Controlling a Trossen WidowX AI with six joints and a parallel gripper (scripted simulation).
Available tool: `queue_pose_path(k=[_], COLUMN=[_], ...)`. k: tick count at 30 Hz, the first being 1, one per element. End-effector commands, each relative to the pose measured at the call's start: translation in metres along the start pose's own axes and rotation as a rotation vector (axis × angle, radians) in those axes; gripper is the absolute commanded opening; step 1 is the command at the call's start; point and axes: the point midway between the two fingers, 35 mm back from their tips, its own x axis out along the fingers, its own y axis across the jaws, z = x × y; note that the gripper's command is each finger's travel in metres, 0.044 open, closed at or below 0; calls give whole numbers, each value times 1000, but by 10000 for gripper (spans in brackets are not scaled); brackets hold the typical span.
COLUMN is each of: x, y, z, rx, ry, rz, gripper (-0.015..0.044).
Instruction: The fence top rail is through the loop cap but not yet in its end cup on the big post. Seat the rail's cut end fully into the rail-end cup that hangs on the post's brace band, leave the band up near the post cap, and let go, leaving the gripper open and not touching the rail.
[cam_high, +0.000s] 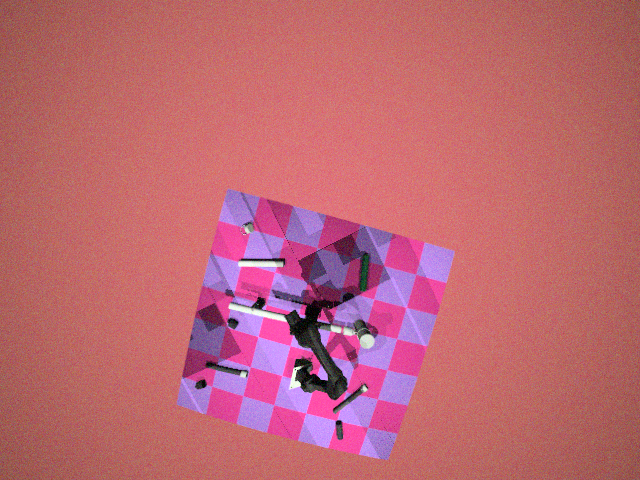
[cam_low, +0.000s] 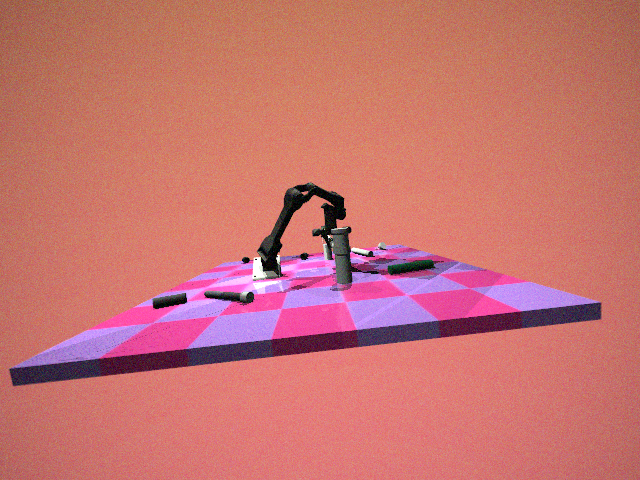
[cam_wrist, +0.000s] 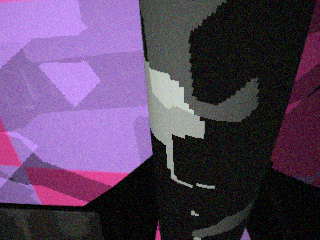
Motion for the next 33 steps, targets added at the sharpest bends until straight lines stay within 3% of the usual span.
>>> queue_pose_path(k=[1, 33], x=[-6, 3], y=[-2, -2], z=[0, -22], rx=[3, -3], ry=[-2, 3], rz=[-9, 0], gripper=[0, 0])
